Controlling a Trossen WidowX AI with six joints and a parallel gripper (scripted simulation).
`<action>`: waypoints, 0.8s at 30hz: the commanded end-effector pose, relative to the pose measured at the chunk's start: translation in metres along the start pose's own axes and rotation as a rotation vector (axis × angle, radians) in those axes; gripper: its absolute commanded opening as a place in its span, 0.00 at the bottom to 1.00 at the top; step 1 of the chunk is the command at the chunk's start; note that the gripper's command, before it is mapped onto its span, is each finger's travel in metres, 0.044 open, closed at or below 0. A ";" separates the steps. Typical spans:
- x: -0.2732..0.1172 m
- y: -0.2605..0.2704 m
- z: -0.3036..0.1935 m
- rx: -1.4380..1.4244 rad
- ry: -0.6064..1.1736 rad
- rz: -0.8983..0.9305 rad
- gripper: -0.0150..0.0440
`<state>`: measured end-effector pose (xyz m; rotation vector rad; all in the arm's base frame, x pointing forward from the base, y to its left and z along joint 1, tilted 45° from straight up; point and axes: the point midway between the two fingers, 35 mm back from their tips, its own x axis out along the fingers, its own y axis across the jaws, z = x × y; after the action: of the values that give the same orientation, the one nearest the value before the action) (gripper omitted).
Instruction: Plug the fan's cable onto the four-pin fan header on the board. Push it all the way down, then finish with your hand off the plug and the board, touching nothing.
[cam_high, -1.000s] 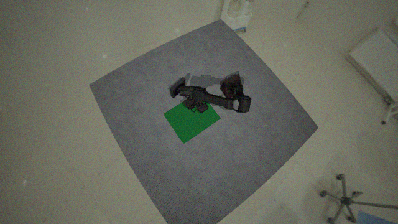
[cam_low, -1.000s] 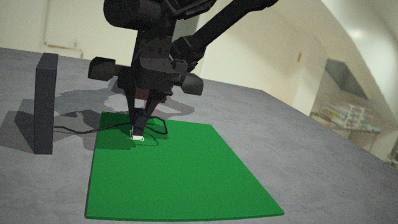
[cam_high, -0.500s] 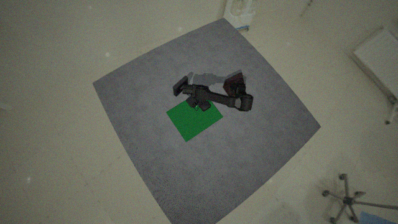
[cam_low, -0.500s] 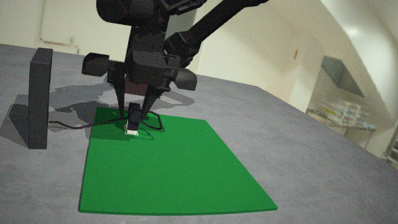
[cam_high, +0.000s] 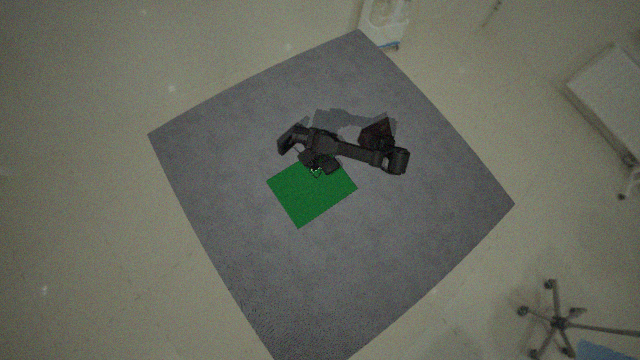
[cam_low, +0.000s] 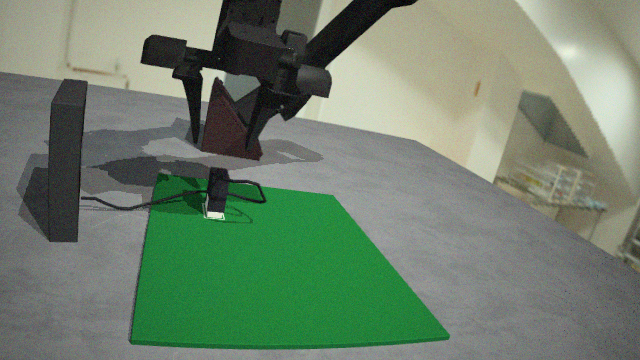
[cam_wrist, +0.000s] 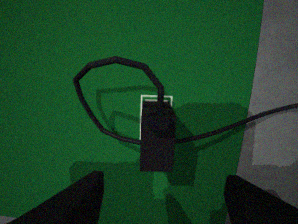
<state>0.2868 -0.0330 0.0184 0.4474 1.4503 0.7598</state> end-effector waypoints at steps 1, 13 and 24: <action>-0.004 -0.001 -0.012 -0.003 0.014 0.001 0.69; -0.004 0.002 -0.123 0.002 0.020 0.003 0.69; -0.004 0.002 -0.123 0.002 0.020 0.003 0.69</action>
<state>0.1676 -0.0546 0.0108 0.4508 1.4683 0.7642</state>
